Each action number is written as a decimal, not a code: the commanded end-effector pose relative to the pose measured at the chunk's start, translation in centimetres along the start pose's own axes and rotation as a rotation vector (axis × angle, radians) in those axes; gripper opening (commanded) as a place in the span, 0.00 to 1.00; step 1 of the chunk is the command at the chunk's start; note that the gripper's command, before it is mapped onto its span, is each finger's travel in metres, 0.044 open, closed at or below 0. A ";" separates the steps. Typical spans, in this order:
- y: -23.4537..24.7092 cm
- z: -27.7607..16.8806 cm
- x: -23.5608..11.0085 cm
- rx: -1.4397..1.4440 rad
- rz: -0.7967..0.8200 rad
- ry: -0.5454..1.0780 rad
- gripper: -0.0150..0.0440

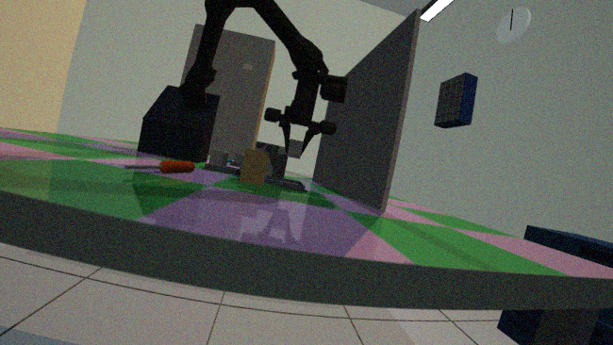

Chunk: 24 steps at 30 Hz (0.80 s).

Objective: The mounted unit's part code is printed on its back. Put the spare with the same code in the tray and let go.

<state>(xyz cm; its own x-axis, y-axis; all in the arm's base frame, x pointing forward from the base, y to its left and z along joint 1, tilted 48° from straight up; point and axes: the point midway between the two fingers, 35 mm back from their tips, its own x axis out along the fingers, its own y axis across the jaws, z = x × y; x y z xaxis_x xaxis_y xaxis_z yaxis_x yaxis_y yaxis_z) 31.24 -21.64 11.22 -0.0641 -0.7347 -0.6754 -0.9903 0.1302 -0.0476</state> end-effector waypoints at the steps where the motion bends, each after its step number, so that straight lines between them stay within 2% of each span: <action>1: 0.0 0.1 0.5 -0.004 -0.002 -0.005 0.25; 24: 0.2 0.0 2.7 -0.004 -0.003 -0.001 0.25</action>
<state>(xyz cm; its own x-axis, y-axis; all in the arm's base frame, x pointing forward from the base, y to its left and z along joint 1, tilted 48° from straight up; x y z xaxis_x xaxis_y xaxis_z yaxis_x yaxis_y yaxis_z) 30.88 -23.45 9.70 -0.0642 -0.7374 -0.6724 -0.9904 0.1296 -0.0476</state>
